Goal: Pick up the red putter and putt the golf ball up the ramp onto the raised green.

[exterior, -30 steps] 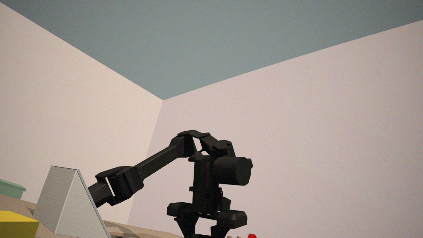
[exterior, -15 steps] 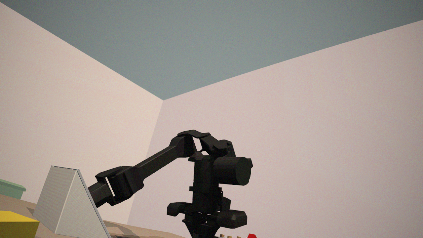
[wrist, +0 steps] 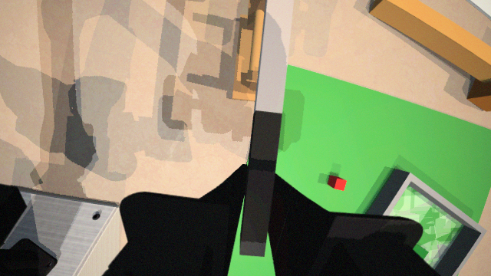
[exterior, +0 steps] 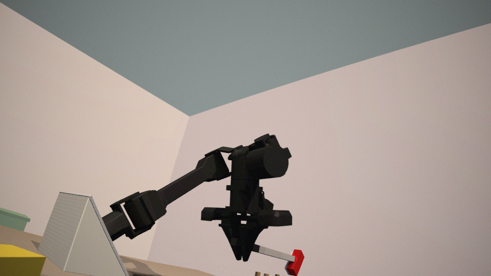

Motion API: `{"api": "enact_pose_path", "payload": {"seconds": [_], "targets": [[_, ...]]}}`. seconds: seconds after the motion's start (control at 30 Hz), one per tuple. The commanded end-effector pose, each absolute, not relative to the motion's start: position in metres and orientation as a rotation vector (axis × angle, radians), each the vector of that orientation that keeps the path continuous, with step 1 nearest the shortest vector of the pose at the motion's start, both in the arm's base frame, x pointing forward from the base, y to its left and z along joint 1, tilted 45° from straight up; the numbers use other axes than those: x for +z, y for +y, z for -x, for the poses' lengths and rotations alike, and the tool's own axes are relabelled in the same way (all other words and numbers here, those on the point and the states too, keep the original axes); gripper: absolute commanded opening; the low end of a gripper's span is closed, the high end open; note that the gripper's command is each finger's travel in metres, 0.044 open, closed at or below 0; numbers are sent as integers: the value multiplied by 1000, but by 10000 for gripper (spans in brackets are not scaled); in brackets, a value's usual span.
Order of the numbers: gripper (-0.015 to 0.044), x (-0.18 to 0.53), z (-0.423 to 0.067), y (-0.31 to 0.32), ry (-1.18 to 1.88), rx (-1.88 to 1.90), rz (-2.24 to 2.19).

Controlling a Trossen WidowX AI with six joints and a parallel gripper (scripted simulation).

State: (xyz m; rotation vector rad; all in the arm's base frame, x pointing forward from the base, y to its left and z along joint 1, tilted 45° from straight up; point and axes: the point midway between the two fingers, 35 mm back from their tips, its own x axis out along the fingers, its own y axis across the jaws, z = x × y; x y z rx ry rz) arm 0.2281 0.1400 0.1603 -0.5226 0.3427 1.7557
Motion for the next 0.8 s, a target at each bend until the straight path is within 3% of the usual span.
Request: {"api": "enact_pose_path", "payload": {"seconds": [0.0,0.23,0.77], "targets": [[0,174,-230,128,339,1749,522],[0,180,-233,117,367,1731,504],[0,118,-285,42,903,1437,172]]}}
